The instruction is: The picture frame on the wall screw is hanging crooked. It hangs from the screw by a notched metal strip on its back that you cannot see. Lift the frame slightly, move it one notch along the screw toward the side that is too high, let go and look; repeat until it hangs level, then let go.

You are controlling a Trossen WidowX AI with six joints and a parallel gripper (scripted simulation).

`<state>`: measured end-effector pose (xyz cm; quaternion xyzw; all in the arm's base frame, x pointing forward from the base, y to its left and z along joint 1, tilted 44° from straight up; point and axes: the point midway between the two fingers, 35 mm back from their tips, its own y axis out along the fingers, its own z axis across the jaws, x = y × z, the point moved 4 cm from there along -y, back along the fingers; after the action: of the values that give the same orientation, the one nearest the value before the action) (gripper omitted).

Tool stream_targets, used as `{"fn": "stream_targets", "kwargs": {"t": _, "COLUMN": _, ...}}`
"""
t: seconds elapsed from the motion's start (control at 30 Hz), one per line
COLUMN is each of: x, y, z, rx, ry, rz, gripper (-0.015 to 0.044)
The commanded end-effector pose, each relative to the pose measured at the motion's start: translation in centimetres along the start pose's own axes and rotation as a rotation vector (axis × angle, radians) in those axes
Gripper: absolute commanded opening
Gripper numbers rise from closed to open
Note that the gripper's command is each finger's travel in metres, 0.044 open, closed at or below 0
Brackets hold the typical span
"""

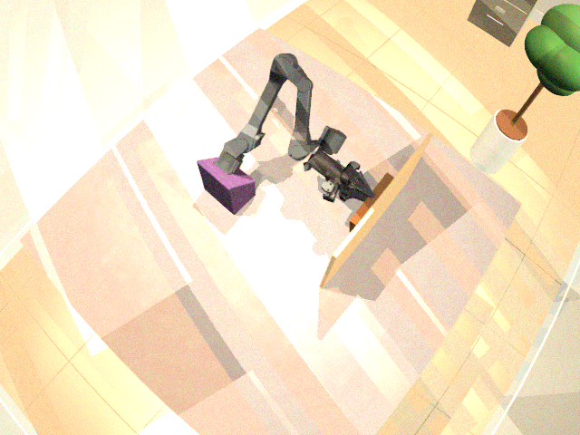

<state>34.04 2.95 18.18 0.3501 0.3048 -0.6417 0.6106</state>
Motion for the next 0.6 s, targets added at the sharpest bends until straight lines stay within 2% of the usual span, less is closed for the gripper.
{"fn": "stream_targets", "kwargs": {"t": 0.0, "x": -0.08, "y": 0.02, "z": 0.00, "rx": -0.001, "ry": 0.002, "rz": 0.003, "gripper": 0.0181}}
{"fn": "stream_targets", "kwargs": {"t": 0.13, "x": -0.08, "y": 0.02, "z": 0.00, "rx": -0.001, "ry": 0.002, "rz": 0.003, "gripper": 0.0076}}
{"fn": "stream_targets", "kwargs": {"t": 0.37, "x": -0.08, "y": 0.02, "z": 0.00, "rx": -0.001, "ry": 0.002, "rz": 0.003, "gripper": 0.0030}}
{"fn": "stream_targets", "kwargs": {"t": 0.4, "x": -0.08, "y": 0.02, "z": 0.00, "rx": -0.001, "ry": 0.002, "rz": 0.003, "gripper": 0.0003}}
{"fn": "stream_targets", "kwargs": {"t": 0.57, "x": -0.08, "y": 0.02, "z": 0.00, "rx": -0.001, "ry": 0.002, "rz": 0.003, "gripper": 0.0000}}
